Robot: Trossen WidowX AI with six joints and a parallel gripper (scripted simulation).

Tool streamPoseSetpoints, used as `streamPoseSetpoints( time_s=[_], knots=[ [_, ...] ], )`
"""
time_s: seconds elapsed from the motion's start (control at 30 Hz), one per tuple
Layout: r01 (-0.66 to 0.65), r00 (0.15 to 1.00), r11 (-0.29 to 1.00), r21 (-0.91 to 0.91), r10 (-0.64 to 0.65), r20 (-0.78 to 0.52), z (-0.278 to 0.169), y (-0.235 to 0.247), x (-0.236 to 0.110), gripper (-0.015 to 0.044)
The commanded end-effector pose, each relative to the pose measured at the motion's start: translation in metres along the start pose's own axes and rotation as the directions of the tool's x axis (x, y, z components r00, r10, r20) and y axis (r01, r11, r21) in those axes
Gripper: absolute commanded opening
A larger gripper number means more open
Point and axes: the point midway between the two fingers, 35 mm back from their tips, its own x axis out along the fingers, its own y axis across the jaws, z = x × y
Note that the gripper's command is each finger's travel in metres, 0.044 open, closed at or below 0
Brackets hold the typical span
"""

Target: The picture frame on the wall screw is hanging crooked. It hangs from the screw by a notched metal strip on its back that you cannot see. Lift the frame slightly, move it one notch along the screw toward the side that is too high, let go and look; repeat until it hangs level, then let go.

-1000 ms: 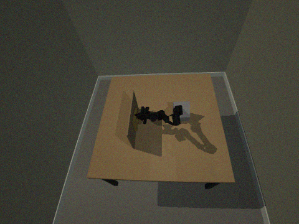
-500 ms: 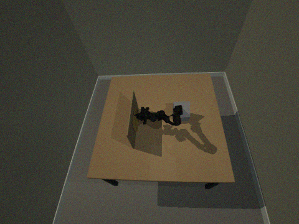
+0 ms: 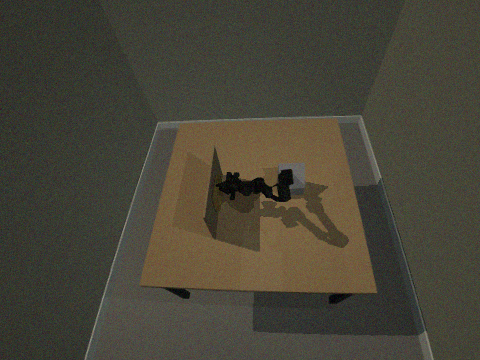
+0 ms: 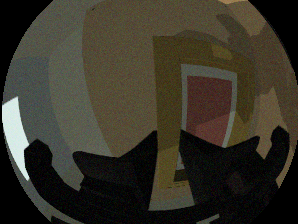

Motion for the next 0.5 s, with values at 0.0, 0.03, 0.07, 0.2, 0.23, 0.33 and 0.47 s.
streamPoseSetpoints(
  time_s=[0.0,0.03,0.07,0.2,0.23,0.33,0.47],
  knots=[
    [-0.018,1.0,1.0,0.001,0.018,-0.001,-0.0007,0.0025,0.0002,0.0],
    [-0.018,1.0,1.0,0.001,0.018,-0.001,-0.0007,0.0022,0.0002,0.0],
    [-0.018,1.0,1.0,0.001,0.018,0.0,-0.0007,0.0019,0.0002,0.0],
    [-0.018,1.0,1.0,0.001,0.018,0.0,-0.0007,0.0006,0.0003,0.0],
    [-0.018,1.0,1.0,0.001,0.018,0.0,-0.0007,0.0002,0.0003,0.0],
    [-0.018,1.0,1.0,0.001,0.018,0.0,-0.0006,-0.0007,0.0003,0.0],
    [-0.018,1.0,1.0,0.001,0.018,0.0,-0.0006,-0.002,0.0003,0.0]
  ],
)
